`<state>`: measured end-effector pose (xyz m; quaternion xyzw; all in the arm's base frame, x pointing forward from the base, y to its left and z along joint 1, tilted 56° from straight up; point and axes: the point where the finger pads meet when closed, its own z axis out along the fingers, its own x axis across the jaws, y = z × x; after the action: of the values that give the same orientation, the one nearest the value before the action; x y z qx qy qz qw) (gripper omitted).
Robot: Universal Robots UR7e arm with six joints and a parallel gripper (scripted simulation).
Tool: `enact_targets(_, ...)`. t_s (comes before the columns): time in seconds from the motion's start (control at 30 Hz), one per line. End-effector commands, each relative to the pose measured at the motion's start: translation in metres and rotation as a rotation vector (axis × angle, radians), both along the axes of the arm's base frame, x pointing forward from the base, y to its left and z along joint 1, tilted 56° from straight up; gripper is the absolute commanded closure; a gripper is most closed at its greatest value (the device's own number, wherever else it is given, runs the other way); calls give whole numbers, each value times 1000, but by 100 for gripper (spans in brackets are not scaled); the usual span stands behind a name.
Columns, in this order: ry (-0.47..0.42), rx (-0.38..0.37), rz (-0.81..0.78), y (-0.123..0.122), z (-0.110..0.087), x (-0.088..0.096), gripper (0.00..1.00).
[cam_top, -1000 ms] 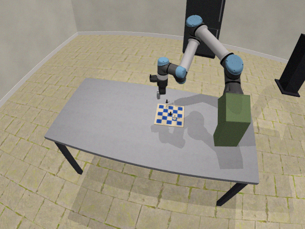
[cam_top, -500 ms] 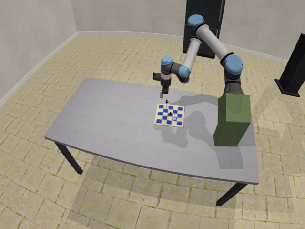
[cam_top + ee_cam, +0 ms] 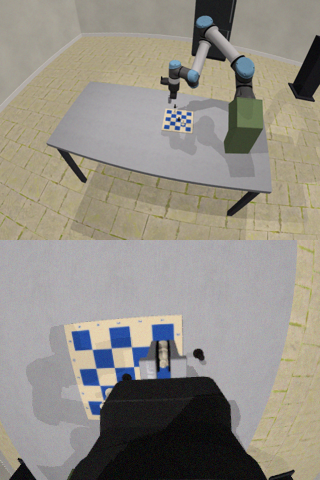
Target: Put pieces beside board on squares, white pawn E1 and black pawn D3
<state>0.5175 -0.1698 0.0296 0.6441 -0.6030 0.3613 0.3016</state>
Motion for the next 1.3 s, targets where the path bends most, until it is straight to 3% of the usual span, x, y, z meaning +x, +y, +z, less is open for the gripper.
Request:
enact_targets(0.0, -3, 0, 0, -6, -4, 1, 100)
enact_targets(0.43, -3, 0, 0, -55, -37, 7, 100)
enact_targets(0.67, -3, 0, 0, -68, -46, 8, 100)
enact_targets(1.27, -3, 0, 0, -73, -49, 9, 100)
